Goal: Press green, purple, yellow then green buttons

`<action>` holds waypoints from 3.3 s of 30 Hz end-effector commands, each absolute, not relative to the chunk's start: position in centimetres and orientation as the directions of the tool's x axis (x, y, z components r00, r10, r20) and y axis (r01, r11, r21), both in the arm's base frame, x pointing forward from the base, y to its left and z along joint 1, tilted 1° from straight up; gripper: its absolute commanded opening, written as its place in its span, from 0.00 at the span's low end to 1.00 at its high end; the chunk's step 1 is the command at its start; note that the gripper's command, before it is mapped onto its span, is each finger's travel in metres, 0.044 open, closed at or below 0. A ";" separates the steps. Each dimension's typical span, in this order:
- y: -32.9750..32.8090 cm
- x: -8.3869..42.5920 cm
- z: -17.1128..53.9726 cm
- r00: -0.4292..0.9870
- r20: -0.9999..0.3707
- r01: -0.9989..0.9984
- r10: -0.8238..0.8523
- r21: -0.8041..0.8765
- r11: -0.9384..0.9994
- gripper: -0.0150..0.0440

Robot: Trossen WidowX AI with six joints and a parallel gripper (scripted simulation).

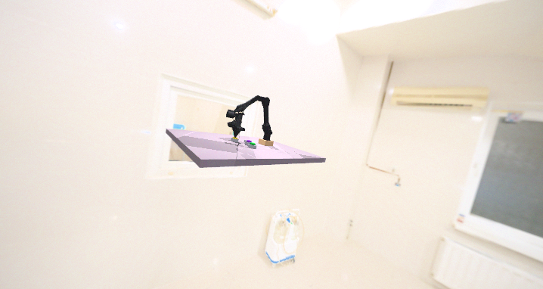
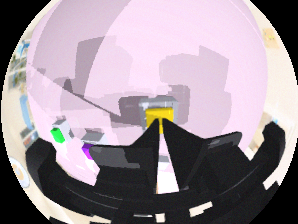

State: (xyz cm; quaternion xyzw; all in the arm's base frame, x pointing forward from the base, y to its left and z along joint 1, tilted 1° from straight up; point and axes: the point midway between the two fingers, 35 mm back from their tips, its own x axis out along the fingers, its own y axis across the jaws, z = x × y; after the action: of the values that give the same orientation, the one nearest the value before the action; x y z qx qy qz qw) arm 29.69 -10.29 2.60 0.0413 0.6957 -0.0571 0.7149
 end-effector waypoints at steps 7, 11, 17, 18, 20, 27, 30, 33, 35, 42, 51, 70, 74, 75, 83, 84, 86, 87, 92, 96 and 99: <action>-10.3 29.5 2.2 0.015 -1.000 0.133 -0.021 -0.019 0.991 0.29; -10.3 29.5 2.2 0.015 -1.000 0.133 -0.021 -0.019 0.991 0.29; -10.3 29.7 2.7 0.023 -0.999 0.139 -0.023 -0.020 0.990 0.29; -10.3 29.7 3.4 0.021 -1.000 0.137 -0.023 -0.020 0.990 0.29; -10.2 29.5 5.4 0.016 -1.000 0.134 -0.021 -0.019 0.991 0.29; -10.2 29.5 5.9 0.015 -1.000 0.133 -0.021 -0.019 0.991 0.29; -10.2 29.6 9.5 0.016 -1.000 0.133 -0.021 -0.019 0.991 0.29; -10.1 29.4 11.8 0.016 -1.000 0.133 -0.021 -0.019 0.991 0.29; -10.1 29.4 11.8 0.016 -1.000 0.133 -0.021 -0.019 0.991 0.29; -6.4 30.6 11.8 0.017 -1.000 0.133 -0.017 -0.015 0.991 0.29; 7.5 31.1 11.6 0.017 -1.000 0.133 -0.006 -0.003 0.991 0.29; 12.8 29.6 5.4 0.015 -1.000 0.133 -0.002 0.000 0.991 0.29; 12.9 29.7 5.1 0.015 -1.000 0.133 -0.002 0.000 0.991 0.29; 12.9 29.7 5.0 0.015 -1.000 0.133 -0.002 0.000 0.991 0.29; 12.9 29.7 3.6 0.015 -1.000 0.133 -0.002 0.000 0.991 0.29; 12.9 29.7 3.5 0.015 -1.000 0.133 -0.002 0.000 0.991 0.29; 12.9 29.7 3.1 0.015 -1.000 0.133 -0.002 0.000 0.991 0.29; 12.9 29.7 3.0 0.015 -1.000 0.133 -0.002 0.000 0.991 0.29; 12.8 29.7 2.2 0.015 -1.000 0.133 -0.002 0.000 0.991 0.29; 12.8 29.7 1.9 0.015 -1.000 0.133 -0.002 0.000 0.991 0.29; 12.8 29.7 1.9 0.015 -1.000 0.133 -0.002 0.000 0.991 0.29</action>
State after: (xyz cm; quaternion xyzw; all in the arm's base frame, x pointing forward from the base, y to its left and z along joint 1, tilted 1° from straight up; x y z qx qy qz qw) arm 29.82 12.91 2.41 0.0466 0.6969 -0.0434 0.7143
